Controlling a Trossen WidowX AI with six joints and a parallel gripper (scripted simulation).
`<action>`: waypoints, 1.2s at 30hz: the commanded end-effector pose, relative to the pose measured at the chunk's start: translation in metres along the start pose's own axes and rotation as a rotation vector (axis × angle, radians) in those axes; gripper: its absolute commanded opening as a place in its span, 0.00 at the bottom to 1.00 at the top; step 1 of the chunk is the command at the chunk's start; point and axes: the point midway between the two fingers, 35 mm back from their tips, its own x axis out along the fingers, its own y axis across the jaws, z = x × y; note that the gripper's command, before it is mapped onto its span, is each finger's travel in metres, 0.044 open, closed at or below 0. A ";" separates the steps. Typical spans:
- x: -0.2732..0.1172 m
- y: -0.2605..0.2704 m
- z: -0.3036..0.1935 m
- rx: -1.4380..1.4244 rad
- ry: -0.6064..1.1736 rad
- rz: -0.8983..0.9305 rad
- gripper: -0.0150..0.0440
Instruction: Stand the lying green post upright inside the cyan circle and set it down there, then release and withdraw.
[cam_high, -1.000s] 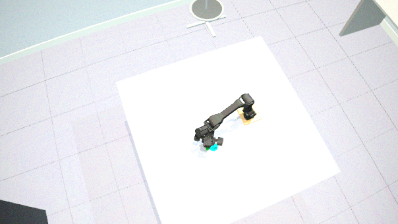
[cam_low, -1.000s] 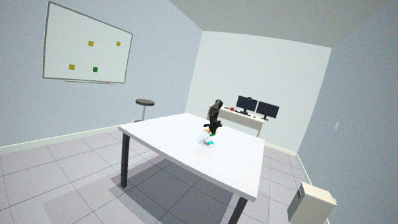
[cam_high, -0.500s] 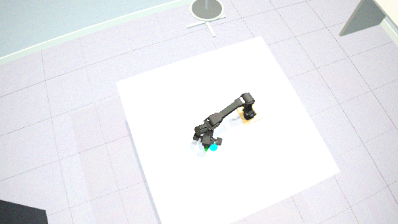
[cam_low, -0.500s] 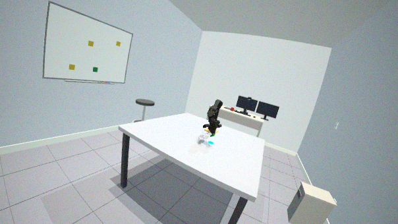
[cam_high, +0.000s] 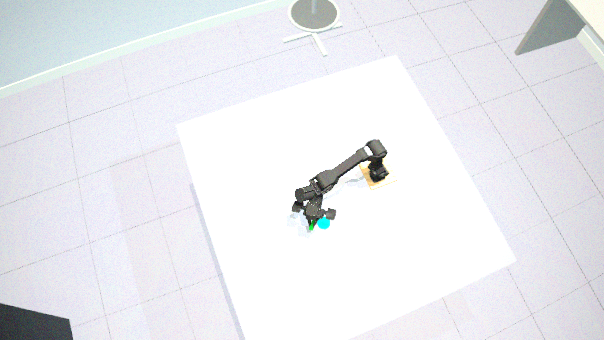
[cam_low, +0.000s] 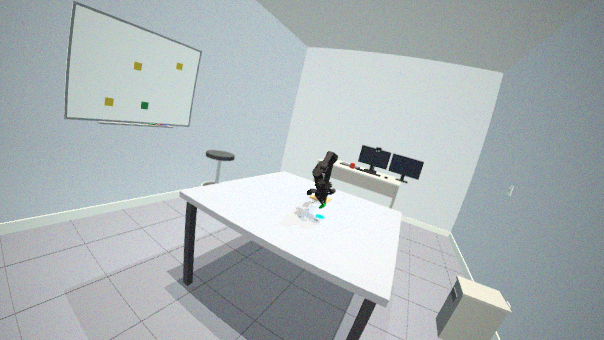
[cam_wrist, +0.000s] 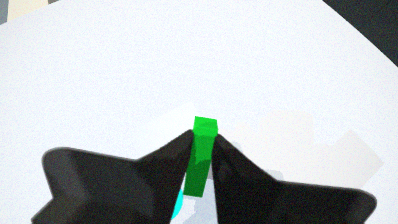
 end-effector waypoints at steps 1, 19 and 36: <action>0.000 0.000 0.000 0.008 -0.028 0.005 0.29; -0.002 -0.005 0.000 0.020 -0.144 0.016 0.29; -0.006 -0.007 -0.001 0.022 -0.249 0.029 0.29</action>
